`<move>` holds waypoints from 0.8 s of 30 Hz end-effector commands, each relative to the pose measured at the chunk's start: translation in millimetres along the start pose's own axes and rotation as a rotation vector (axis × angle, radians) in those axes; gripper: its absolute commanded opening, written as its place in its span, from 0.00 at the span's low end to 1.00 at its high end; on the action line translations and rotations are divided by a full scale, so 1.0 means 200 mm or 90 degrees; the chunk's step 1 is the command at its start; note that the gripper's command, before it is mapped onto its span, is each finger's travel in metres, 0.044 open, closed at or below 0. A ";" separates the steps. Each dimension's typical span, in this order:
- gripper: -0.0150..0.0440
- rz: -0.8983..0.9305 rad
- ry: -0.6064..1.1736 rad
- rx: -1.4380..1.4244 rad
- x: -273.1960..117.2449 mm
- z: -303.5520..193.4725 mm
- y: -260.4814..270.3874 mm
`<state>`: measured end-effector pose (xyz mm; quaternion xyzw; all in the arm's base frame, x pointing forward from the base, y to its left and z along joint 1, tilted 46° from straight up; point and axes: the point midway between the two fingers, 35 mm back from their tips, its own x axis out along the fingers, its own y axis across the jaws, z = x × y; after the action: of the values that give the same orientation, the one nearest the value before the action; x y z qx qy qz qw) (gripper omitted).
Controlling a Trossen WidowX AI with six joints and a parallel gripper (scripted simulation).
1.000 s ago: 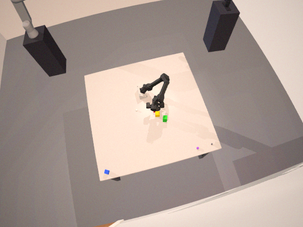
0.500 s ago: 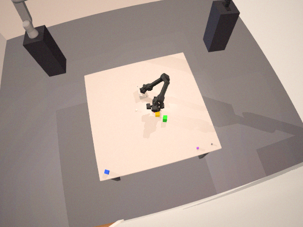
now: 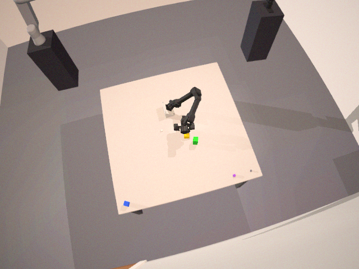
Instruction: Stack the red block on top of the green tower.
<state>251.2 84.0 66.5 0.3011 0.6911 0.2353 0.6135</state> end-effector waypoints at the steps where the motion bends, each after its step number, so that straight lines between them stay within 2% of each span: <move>1: 1.00 0.002 0.004 0.005 0.04 -0.01 0.00; 9: 1.00 0.004 0.005 0.005 0.10 -0.02 0.00; 24: 1.00 0.004 0.005 0.005 0.09 -0.02 0.00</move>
<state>247.0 97.5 54.3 0.3018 0.6918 0.2367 0.6118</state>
